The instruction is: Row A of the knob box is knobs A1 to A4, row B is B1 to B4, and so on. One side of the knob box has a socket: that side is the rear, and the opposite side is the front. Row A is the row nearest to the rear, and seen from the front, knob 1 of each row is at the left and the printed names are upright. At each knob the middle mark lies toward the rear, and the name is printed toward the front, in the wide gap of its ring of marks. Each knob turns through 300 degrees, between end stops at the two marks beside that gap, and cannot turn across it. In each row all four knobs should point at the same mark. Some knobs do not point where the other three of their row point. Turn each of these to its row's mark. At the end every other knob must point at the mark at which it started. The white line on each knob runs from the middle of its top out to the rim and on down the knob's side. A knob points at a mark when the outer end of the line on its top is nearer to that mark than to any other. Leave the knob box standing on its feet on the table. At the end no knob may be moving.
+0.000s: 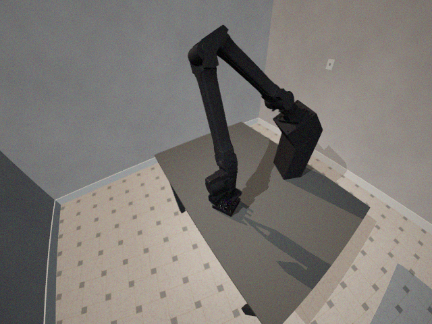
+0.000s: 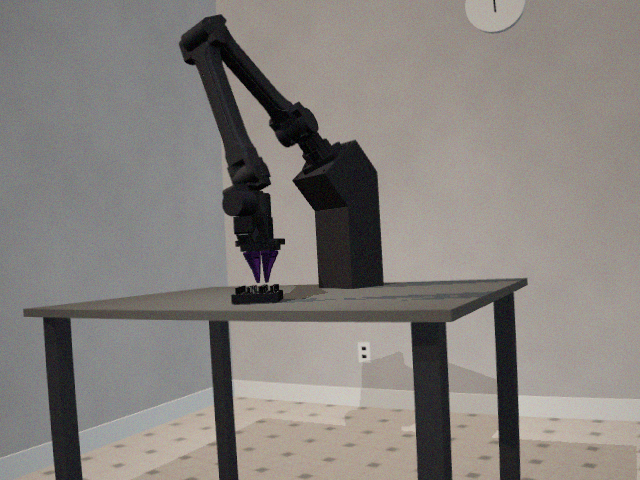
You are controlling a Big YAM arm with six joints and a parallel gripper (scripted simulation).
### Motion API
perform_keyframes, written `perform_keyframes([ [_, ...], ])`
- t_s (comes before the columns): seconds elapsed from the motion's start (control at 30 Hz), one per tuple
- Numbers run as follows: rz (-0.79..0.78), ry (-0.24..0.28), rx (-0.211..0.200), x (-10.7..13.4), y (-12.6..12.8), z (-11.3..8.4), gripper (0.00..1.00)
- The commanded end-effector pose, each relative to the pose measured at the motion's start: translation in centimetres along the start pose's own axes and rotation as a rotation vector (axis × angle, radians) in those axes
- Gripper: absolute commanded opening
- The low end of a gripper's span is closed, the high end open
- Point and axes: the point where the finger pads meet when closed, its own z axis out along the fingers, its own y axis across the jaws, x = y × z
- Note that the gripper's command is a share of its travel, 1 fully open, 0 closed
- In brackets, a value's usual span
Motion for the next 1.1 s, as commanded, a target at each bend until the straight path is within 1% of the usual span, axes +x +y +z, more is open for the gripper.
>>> perform_keyframes([
  [0.0, 0.001, 0.000, 0.003, 0.60, -0.43, 0.31, 0.19],
  [0.1, 0.002, -0.001, 0.003, 0.62, -0.45, 0.29, 0.19],
  [0.13, 0.007, -0.009, 0.006, 0.13, -0.61, 0.29, 0.19],
  [1.07, 0.004, -0.009, 0.005, 0.25, -0.51, 0.24, 0.19],
])
